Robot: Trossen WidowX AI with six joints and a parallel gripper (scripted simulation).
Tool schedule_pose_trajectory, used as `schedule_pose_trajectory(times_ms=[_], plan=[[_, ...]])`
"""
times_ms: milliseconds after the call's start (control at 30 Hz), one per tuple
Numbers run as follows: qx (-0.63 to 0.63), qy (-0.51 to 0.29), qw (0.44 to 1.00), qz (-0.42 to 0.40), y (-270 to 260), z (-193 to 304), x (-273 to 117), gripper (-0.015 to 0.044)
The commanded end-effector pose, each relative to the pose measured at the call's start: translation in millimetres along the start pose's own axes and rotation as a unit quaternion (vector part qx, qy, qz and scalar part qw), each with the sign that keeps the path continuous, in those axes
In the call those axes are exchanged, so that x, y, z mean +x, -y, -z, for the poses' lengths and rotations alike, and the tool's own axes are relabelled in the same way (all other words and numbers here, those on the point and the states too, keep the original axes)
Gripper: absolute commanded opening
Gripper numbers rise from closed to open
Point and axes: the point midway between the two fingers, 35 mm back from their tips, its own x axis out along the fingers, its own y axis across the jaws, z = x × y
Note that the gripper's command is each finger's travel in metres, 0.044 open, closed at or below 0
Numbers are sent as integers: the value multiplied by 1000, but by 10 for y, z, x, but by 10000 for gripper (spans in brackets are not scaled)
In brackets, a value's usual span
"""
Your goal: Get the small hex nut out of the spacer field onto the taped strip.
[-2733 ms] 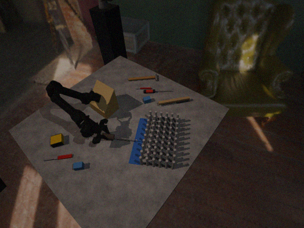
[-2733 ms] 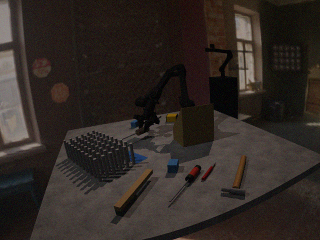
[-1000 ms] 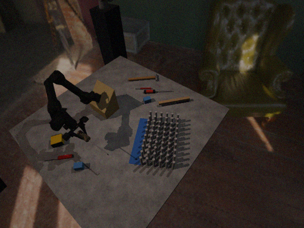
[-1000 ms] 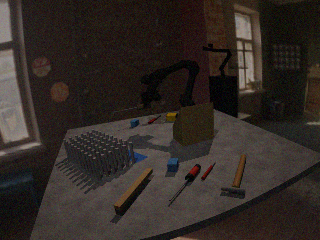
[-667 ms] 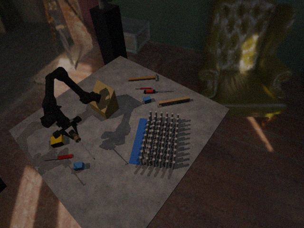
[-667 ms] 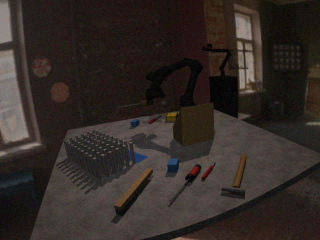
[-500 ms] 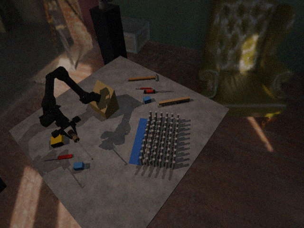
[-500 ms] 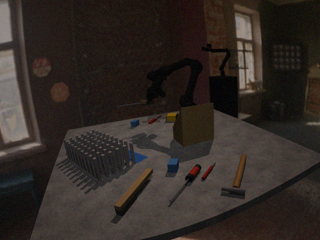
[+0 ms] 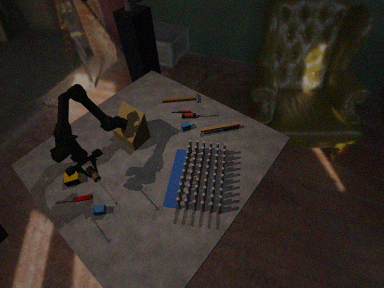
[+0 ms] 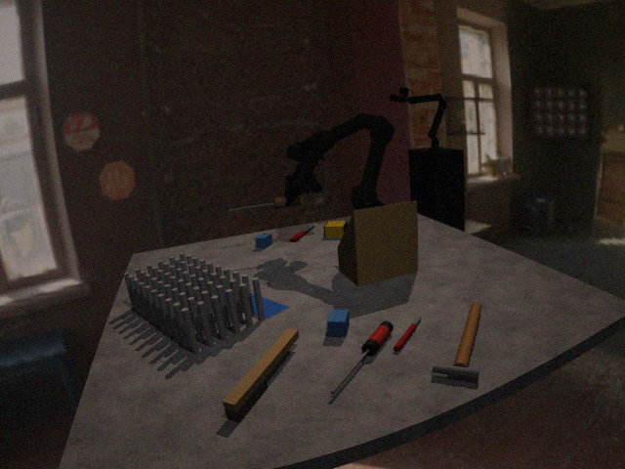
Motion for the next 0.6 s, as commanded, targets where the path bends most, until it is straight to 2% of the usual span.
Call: schedule_pose_trajectory(times_ms=[0, 567], plan=[[-3, 0, 1000, 5, 18, -13, 66, 0], [-3, 1, 1000, 6, 3, -78, 252, 0]])
